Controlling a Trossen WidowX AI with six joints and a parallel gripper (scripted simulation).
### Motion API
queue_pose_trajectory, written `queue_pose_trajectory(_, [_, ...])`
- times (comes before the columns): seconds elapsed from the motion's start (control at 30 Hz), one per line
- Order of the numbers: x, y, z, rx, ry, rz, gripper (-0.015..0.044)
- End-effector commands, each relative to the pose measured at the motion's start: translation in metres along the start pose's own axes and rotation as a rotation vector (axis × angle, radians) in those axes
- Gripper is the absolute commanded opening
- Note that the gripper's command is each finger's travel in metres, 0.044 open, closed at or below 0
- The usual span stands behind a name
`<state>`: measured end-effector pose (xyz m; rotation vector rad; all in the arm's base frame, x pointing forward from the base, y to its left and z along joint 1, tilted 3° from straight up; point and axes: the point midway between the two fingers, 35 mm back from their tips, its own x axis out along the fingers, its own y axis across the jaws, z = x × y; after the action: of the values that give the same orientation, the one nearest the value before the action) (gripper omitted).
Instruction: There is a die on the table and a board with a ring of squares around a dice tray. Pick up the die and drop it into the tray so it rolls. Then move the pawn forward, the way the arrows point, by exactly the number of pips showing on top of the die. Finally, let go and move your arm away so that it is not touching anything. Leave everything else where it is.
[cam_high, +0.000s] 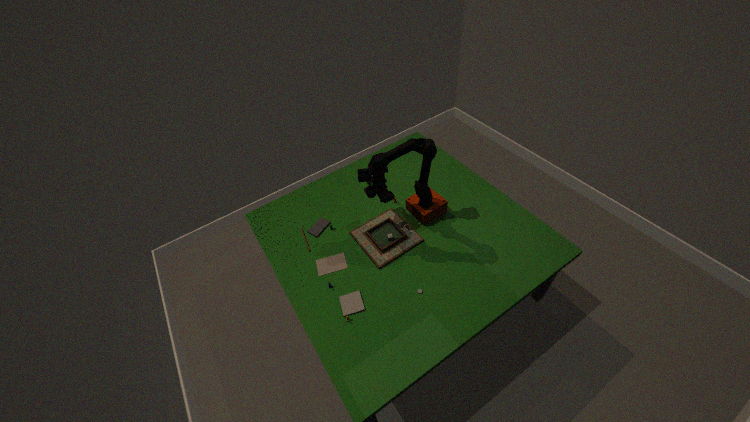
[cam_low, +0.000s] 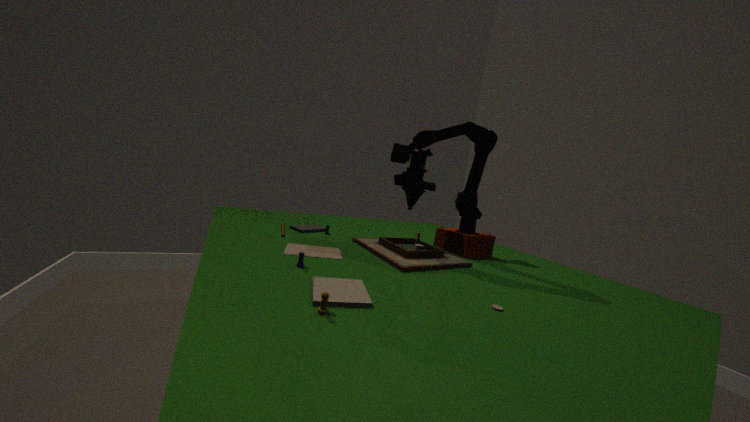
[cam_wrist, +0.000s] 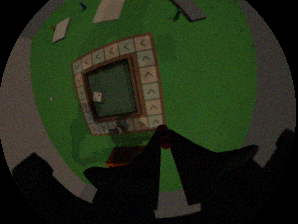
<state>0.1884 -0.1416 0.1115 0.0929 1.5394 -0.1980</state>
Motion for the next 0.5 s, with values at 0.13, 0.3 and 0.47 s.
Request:
queue_pose_trajectory(0.13, [0.015, 0.003, 0.025, -0.028, -0.001, 0.014, 0.0000])
queue_pose_trajectory(0.3, [0.029, 0.004, 0.045, -0.018, -0.004, 0.010, 0.0000])
queue_pose_trajectory(0.47, [0.045, 0.007, 0.064, -0.007, -0.007, 0.007, 0.0000])
